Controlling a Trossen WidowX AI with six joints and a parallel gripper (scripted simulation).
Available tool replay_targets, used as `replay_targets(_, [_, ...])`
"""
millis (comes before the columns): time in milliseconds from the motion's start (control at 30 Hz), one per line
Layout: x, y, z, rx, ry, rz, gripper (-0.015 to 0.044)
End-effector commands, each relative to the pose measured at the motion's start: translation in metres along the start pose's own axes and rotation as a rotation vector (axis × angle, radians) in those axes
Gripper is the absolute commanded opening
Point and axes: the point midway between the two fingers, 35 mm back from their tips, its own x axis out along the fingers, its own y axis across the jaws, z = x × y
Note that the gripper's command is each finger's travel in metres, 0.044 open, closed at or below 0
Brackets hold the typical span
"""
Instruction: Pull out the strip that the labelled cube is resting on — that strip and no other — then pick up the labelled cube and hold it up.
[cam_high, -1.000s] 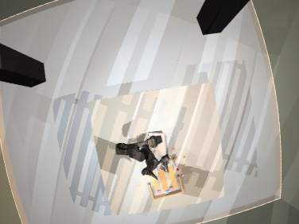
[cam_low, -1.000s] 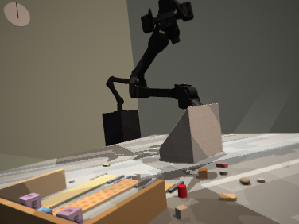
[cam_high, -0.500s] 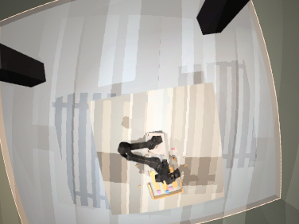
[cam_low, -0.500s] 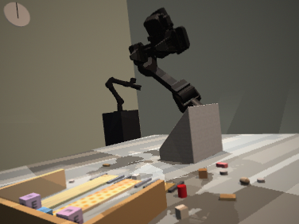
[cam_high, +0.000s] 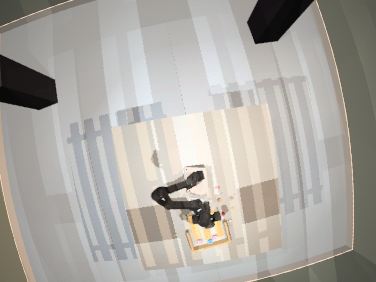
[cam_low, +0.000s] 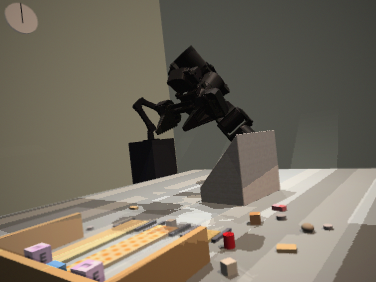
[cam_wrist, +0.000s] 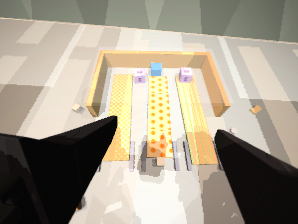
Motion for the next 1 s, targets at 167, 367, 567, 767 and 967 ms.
replay_targets(167, [0.033,-0.005,0.001,-0.034,0.148,0.013,0.0269])
replay_targets(367, [0.080,-0.031,-0.009,-0.074,0.417,0.021,0.0111])
replay_targets(567, [0.109,-0.075,-0.030,-0.093,0.702,0.024,0.0000])
replay_targets(767, [0.121,-0.109,-0.048,-0.152,0.934,0.067,0.0000])
replay_targets(967, [0.121,-0.112,-0.050,-0.157,0.953,0.071,0.0000])
